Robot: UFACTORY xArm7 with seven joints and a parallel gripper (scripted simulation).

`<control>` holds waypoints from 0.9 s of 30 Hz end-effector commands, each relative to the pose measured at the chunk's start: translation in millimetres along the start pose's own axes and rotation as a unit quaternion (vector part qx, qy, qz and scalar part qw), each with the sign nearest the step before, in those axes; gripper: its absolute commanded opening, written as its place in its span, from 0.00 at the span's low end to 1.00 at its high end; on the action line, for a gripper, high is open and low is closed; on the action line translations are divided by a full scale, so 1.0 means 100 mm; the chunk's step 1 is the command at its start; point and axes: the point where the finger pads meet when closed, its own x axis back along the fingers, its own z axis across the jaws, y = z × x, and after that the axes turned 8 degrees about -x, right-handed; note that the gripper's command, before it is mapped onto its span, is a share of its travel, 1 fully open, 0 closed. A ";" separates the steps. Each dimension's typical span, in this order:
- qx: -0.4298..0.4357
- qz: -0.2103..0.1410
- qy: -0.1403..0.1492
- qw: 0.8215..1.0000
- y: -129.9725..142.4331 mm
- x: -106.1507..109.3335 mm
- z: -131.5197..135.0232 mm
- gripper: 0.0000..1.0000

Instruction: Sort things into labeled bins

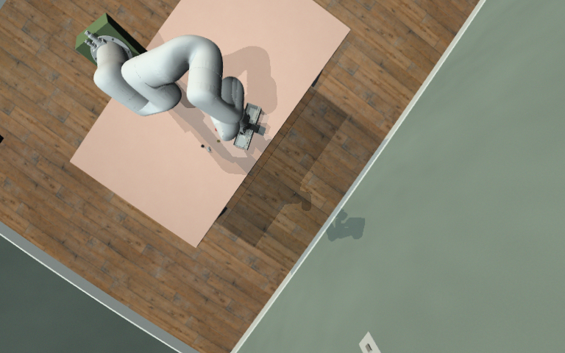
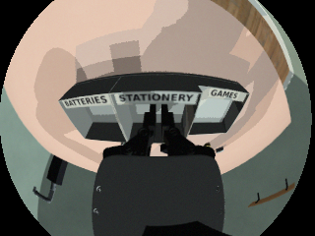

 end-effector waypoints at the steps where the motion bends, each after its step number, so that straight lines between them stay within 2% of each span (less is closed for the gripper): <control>1: 0.000 0.001 -0.001 1.000 -0.01 0.00 0.00 0.07; 8: 0.000 0.001 -0.001 1.000 -0.01 0.00 0.00 0.07; 27: 0.000 0.001 -0.001 1.000 -0.01 0.23 0.00 0.07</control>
